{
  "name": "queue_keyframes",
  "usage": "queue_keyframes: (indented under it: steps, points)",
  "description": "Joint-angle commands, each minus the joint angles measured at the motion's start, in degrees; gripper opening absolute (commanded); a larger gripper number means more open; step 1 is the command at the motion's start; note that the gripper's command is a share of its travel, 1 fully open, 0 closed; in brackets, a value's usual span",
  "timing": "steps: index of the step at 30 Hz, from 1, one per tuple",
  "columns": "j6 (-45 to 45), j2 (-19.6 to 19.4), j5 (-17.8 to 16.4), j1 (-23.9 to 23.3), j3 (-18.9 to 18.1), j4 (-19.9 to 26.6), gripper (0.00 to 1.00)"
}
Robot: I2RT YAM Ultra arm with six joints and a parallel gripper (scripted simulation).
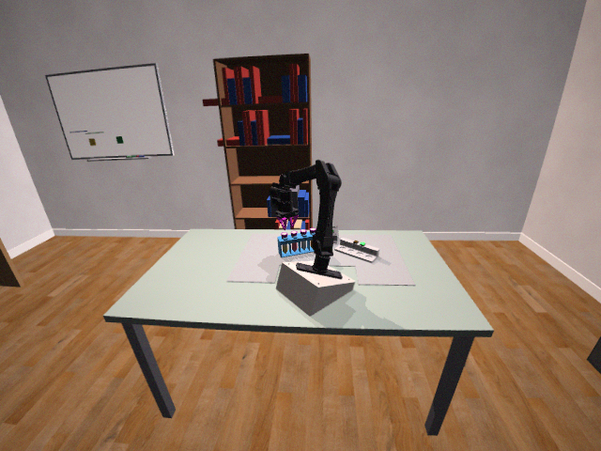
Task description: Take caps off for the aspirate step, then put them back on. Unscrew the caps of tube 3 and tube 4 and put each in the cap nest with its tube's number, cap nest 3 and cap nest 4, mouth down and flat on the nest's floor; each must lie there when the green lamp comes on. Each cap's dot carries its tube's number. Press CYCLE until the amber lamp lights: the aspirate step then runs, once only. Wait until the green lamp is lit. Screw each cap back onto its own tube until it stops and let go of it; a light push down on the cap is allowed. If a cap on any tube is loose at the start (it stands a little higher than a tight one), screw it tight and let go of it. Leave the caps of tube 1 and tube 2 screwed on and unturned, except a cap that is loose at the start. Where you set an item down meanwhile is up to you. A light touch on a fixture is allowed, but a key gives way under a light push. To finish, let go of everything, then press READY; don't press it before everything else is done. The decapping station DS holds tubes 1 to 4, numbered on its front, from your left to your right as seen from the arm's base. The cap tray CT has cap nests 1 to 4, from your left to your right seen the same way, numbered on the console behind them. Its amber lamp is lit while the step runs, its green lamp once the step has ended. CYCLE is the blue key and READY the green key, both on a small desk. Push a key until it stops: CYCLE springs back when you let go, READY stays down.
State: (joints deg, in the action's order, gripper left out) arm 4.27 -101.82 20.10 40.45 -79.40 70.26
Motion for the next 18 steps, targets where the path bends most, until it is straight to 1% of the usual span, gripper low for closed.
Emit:
queue_keyframes:
  steps: [1,12,18]
  points:
    - [-14.94,4.15,0.16,-3.75,0.49,-0.05,0.49]
    - [-15.3,4.35,0.16,-4.08,0.57,-0.06,0.49]
    - [-16.51,3.96,0.14,-5.22,3.98,-4.29,0.49]
